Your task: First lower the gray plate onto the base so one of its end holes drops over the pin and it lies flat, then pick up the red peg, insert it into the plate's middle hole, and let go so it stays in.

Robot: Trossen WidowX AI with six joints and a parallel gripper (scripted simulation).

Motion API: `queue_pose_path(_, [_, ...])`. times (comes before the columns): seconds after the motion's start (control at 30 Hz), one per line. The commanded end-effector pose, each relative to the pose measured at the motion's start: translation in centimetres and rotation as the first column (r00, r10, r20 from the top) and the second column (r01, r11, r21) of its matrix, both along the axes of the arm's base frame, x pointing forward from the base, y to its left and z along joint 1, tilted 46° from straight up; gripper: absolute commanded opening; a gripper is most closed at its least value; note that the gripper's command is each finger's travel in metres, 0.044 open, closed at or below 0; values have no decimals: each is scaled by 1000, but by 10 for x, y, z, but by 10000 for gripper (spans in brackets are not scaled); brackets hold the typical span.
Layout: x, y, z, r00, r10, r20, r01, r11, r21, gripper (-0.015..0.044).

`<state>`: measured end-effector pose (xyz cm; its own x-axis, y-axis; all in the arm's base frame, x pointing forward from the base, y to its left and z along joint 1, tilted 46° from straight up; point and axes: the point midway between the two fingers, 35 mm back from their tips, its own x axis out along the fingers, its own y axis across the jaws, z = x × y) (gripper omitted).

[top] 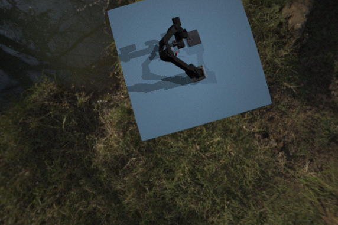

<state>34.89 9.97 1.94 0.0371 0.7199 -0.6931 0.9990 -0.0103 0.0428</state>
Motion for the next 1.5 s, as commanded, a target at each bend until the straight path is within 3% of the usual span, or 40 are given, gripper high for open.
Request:
queue_pose_path(0.0, [-1,6,-6,1000,-1,-7,1,1000,4,440])
queue_pose_path(0.33, [-2,16,-15,1000,-1,-7,1,1000,6,440])
queue_pose_path(0.7, [-2,16,-15,1000,-1,-7,1,1000,6,151])
queue_pose_path(0.93, [-2,16,-15,1000,-1,-7,1,1000,6,105])
queue_pose_path(1.07, [-1,12,-12,1000,-2,-7,2,1000,5,0])
queue_pose_path(1.47, [3,-18,10,1000,-3,-6,3,1000,-6,0])
